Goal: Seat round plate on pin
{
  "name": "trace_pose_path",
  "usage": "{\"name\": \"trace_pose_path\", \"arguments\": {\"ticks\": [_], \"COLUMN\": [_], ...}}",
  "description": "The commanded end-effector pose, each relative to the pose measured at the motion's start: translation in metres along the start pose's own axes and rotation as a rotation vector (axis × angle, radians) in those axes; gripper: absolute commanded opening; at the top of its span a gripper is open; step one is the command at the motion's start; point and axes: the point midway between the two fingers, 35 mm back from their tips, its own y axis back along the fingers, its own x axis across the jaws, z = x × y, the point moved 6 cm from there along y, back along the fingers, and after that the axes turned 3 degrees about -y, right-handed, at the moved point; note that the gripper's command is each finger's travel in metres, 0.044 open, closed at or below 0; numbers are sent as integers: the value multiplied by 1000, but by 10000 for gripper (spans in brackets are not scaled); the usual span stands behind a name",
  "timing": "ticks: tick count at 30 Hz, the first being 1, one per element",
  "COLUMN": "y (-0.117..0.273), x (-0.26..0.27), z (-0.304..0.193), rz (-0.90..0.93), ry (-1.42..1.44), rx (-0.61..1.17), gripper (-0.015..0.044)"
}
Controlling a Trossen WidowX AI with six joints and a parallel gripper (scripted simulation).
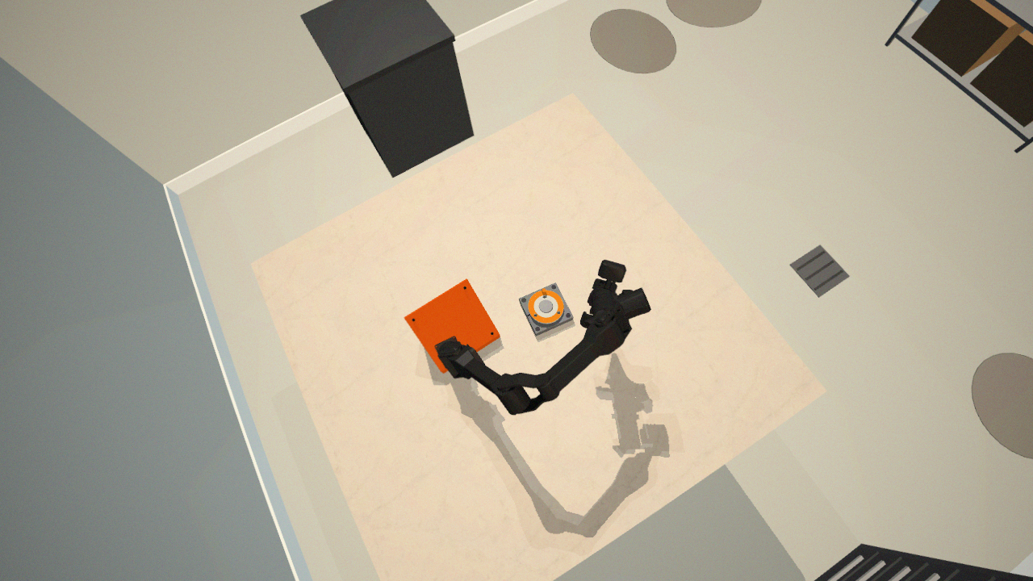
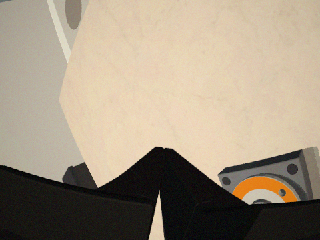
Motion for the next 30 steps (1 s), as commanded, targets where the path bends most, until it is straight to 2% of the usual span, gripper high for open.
{"name": "trace_pose_path", "arguments": {"ticks": [1, 3, 6, 9, 20, 30], "y": [-50, -59, -93, -110, -112, -144], "x": [-2, -3, -11, -19, -19, -51], "z": [-48, -59, -107, -141, -141, -130], "rz": [-265, -329, -601, -800, -823, -825], "ry": [197, 253, 532, 782, 814, 814], "rx": [73, 83, 110, 109, 108, 106], "gripper": [0, 0, 0, 0, 0, 0]}}
